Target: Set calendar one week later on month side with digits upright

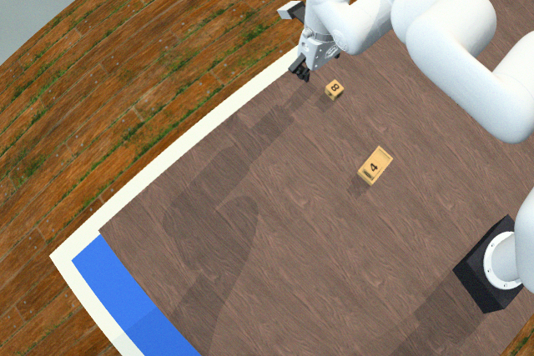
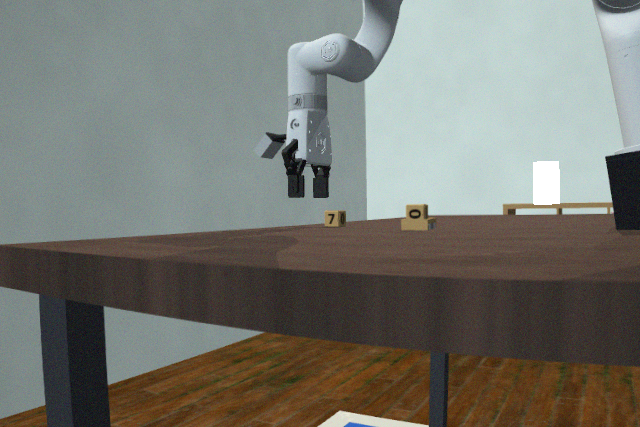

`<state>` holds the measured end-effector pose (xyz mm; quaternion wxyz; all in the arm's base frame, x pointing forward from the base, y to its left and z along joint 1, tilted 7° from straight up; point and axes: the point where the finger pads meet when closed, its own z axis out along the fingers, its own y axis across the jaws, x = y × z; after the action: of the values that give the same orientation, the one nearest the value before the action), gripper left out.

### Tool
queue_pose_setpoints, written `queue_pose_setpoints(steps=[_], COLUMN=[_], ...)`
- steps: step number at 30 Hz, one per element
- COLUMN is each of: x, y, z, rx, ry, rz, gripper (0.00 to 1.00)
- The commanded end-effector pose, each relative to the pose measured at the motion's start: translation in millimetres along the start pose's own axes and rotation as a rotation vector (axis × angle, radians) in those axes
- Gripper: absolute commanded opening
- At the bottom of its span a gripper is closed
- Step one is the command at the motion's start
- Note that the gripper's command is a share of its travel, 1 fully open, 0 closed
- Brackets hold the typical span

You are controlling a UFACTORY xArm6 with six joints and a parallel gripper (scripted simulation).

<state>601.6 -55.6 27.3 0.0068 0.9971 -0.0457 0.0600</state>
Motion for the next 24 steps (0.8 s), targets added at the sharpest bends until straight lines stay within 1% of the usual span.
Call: queue_pose_setpoints(steps=[1,4,7,22,24], x=[2,2,2,2,-9], y=[0,0,0,0,0], z=[-19,-30,-35,-36,-38], rx=[0.0,0.0,0.0,0.0,0.0], ry=[0.007,0.007,0.007,0.007,0.007], rz=[0.0,0.0,0.0,0.0,0.002], gripper=[1.0,1.0,1.0,1.0,1.0])
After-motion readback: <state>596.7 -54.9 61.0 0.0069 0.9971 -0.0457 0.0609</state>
